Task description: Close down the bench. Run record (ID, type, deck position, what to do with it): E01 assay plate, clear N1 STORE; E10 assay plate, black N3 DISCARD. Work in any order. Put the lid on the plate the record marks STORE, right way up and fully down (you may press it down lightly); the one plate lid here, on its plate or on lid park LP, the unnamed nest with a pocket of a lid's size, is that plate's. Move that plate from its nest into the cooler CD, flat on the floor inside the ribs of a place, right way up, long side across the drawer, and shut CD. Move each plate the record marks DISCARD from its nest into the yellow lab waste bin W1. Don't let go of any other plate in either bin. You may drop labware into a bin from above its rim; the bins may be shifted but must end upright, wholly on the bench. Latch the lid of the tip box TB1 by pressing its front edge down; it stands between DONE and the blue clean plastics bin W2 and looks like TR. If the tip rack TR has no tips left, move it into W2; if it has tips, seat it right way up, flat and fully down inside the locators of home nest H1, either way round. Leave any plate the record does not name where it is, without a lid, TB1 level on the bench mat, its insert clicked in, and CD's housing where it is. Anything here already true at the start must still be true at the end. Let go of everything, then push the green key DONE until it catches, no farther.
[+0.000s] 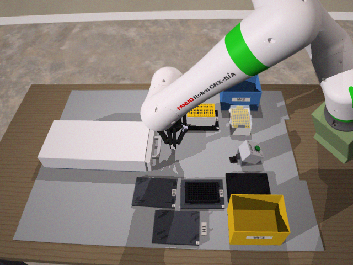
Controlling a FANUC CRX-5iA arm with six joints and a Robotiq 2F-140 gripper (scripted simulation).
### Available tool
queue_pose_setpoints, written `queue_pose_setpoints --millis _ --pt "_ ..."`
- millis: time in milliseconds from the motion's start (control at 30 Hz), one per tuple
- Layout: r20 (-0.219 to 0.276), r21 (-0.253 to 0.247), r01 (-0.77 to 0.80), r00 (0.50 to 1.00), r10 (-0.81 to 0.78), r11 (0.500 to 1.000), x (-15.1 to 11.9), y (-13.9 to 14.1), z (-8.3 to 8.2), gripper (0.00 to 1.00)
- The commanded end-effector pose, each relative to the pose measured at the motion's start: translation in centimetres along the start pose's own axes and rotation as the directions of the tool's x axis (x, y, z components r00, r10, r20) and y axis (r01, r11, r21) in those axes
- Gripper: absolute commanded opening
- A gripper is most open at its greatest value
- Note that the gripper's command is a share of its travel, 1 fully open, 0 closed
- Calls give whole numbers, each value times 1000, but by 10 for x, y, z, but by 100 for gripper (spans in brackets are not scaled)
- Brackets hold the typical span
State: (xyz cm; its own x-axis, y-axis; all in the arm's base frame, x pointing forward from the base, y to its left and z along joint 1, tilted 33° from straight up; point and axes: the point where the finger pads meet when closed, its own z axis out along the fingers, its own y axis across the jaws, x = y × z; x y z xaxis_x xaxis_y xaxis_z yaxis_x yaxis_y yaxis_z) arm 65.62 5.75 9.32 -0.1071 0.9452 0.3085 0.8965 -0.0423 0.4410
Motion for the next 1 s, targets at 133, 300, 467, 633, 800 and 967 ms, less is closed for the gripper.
queue_pose_setpoints --millis 133,300,467,633,800,967 --pt "0 0 0 1000 0 1000 0 -10 0 0" --pt "0 0 0 1000 0 1000 0 -15 0 0" --pt "0 0 0 1000 0 1000 0 -15 0 0" --pt "0 0 0 1000 0 1000 0 -15 0 0" --pt "0 0 0 1000 0 1000 0 -15 -4 0" --pt "0 0 0 1000 0 1000 0 -15 -9 0"
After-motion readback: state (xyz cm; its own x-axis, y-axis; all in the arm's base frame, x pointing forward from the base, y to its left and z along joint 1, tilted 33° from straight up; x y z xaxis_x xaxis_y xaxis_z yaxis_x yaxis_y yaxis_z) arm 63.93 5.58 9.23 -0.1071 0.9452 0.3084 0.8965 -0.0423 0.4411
